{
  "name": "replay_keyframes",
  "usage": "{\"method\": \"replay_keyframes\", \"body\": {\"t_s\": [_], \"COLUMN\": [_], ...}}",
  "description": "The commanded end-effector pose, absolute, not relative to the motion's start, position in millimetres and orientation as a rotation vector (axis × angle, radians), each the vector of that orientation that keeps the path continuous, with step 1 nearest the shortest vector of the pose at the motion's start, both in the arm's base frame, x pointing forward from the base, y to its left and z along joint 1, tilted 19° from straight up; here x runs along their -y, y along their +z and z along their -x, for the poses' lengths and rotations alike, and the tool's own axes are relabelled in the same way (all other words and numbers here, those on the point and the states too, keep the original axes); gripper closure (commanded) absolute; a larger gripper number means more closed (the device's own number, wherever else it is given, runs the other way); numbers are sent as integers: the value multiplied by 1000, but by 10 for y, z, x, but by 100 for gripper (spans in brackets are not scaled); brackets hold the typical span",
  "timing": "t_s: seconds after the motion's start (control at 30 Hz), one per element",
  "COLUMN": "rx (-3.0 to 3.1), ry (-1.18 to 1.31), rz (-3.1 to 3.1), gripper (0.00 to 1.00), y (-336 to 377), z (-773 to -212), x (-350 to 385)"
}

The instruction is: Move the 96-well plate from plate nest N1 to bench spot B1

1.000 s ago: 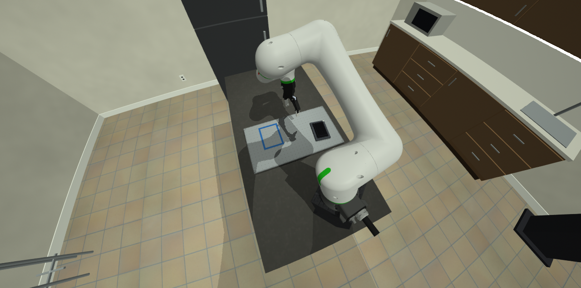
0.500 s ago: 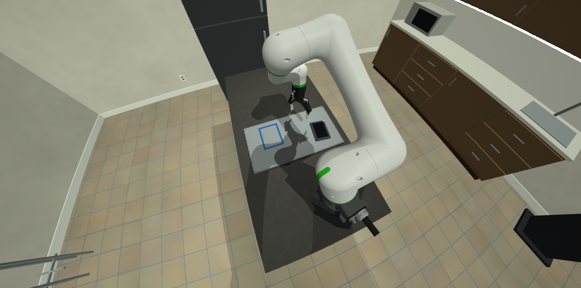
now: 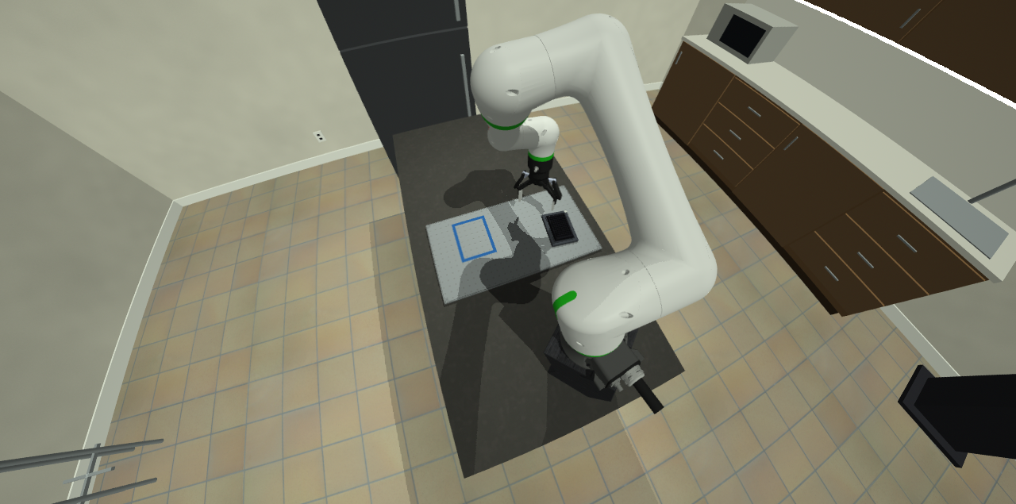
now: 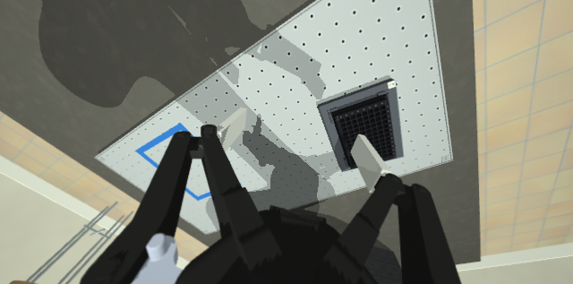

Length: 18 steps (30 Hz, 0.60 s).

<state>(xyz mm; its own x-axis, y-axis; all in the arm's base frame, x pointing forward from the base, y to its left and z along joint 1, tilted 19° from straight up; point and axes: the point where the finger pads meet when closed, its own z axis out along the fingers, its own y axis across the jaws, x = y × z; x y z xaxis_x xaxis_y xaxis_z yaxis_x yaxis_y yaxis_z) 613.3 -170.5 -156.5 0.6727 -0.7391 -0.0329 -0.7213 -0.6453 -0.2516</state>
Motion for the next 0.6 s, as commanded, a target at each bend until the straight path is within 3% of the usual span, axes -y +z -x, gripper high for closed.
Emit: {"method": "replay_keyframes", "body": {"t_s": [0.0, 0.57], "rx": [-1095, -685], "ry": [-134, -274], "rz": [2662, 2799], "gripper": [0, 0], "y": [-1600, -1799], "z": [-6054, -5525], "x": [1764, 2078]}}
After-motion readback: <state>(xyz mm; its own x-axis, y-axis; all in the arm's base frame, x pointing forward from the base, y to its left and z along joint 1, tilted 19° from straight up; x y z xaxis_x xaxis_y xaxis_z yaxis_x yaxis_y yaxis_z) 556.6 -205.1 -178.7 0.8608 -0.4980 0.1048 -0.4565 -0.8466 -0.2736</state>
